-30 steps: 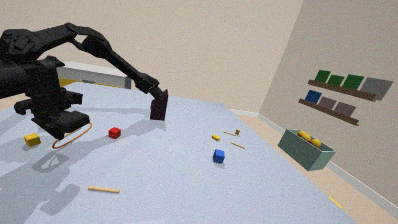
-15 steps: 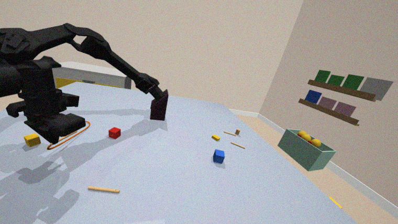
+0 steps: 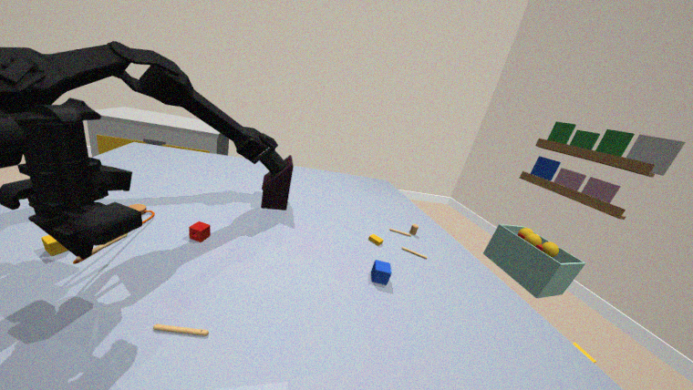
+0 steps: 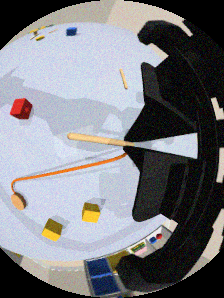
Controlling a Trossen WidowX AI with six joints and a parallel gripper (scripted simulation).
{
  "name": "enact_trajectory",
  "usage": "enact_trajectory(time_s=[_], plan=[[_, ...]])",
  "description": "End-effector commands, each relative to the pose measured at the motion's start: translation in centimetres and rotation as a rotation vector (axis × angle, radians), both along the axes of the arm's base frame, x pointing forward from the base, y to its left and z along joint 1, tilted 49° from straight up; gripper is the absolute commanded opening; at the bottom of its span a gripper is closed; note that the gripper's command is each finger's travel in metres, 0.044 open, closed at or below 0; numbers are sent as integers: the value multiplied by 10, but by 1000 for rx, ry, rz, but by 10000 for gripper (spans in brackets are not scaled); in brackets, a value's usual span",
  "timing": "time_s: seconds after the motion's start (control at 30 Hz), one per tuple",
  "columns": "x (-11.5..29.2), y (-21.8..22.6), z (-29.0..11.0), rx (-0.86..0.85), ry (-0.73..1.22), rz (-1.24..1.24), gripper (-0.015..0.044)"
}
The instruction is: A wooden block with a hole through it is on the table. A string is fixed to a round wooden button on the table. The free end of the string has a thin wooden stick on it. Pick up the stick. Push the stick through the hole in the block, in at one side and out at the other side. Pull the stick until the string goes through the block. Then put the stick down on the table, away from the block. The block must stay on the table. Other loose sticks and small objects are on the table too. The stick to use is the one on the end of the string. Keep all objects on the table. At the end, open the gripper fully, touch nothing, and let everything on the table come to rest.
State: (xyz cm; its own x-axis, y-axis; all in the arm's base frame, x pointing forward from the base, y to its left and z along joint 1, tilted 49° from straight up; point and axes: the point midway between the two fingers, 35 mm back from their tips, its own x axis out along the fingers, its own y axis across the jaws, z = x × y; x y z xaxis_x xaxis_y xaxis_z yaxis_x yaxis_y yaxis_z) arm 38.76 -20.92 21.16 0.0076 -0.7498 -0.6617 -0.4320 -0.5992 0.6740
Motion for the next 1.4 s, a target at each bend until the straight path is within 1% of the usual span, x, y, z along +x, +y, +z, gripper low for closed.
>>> enact_trajectory(time_s=[0.0,0.2,1.37], plan=[[8,-1,-1,-8,-2,11,0],[9,-1,-3,-9,-3,13,0],[8,-1,-49,-9,-2,12,0]])
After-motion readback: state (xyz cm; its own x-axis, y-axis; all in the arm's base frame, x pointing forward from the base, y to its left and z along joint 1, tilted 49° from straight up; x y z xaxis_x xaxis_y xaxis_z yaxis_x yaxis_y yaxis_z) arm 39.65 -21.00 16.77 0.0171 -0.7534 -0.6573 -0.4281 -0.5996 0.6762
